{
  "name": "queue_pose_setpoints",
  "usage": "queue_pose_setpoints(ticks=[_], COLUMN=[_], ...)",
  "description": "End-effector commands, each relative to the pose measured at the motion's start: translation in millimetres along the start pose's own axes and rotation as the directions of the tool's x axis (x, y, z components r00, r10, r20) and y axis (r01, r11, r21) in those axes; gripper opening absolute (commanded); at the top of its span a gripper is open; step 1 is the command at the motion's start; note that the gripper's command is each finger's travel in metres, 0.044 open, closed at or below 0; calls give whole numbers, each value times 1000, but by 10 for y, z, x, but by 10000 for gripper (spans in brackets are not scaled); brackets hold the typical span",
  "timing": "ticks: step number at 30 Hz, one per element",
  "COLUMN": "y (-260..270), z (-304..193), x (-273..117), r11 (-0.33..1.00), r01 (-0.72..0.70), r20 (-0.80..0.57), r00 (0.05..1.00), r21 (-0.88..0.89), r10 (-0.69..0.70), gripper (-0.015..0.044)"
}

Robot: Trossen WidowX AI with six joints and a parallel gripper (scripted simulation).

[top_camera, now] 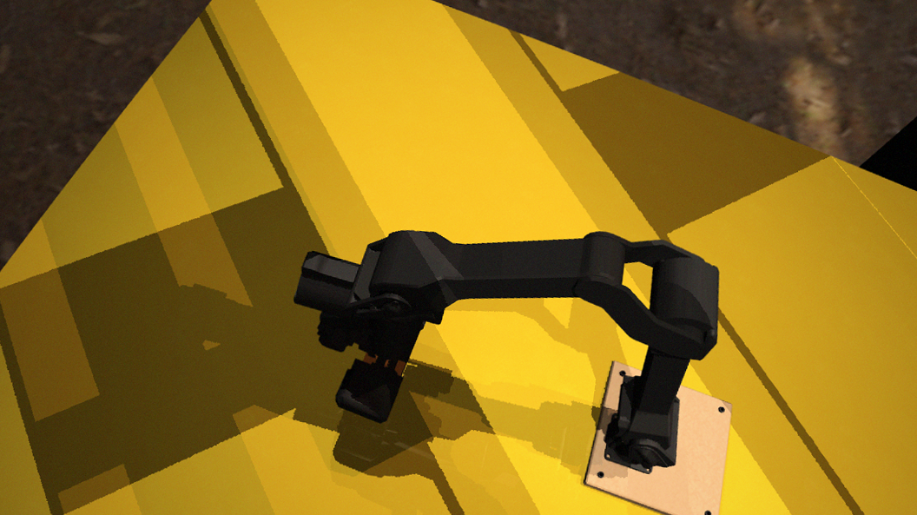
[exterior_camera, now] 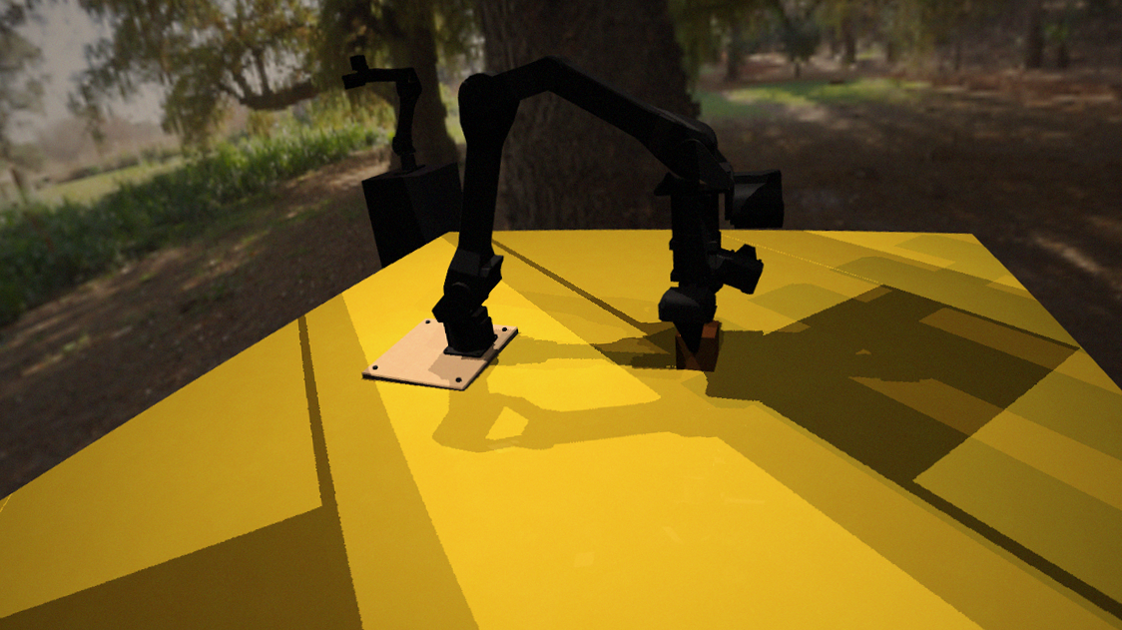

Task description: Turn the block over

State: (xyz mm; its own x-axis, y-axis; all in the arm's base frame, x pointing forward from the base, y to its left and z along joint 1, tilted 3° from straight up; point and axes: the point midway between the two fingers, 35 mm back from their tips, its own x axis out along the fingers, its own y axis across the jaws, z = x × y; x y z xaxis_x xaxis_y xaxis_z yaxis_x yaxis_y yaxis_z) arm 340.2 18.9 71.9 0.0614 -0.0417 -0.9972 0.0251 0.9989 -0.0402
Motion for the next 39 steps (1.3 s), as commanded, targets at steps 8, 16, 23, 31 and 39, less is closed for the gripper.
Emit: queue_pose_setpoints(ticks=[8,16,23,31,39], y=[3,4,7,9,8], z=[7,9,19,16,-4], x=[-260,-292,-260,-238,-229], r11=[1000,1000,1000,1000,1000], r01=[-3,-3,-2,-1,-1], r20=[2,27,140,266,388], r00=[1000,1000,990,964,922], r21=[-4,-5,-7,-8,-7], r10=[3,3,3,3,4], gripper=[0,0,0,0,0])
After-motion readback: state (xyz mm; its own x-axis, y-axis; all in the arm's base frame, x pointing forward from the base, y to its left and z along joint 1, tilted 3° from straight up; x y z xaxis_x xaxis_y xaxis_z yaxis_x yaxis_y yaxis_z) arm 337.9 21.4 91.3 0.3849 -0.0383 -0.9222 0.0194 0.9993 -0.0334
